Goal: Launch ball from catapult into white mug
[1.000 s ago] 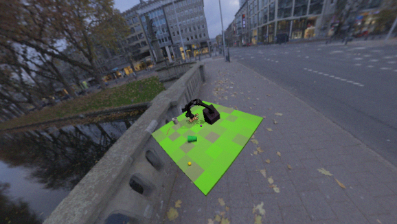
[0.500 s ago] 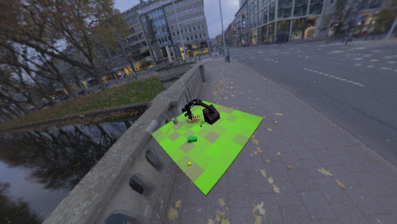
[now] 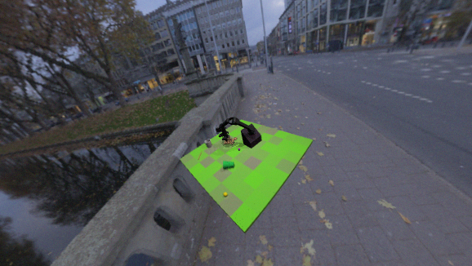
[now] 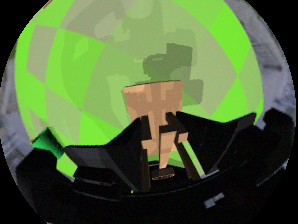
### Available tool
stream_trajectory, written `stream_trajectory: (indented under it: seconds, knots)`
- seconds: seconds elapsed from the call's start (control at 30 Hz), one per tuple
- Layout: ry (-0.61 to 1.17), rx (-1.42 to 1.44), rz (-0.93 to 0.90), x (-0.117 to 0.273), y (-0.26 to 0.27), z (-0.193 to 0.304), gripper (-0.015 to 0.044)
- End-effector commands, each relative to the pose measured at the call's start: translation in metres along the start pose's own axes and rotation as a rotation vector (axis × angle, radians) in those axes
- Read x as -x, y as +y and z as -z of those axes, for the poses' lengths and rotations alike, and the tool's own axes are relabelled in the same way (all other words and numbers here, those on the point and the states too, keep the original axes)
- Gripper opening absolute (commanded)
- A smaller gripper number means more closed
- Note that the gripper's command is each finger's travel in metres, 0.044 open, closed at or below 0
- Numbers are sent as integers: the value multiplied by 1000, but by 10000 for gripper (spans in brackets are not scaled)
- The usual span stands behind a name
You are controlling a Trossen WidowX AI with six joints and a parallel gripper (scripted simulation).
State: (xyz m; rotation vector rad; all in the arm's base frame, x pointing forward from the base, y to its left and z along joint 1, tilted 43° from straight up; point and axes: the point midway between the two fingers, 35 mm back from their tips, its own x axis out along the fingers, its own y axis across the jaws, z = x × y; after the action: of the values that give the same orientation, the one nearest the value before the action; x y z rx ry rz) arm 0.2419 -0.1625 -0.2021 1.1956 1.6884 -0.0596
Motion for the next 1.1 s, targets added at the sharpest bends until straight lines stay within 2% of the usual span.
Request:
stream_trajectory:
  seconds: [0.0,0.93,1.07]
  knots:
    - [-10,-10,4,2,-1,-3,0]
    - [-9,-9,3,-44,-3,-4,0]
    - [-2,-6,9,-41,-3,-3,0]
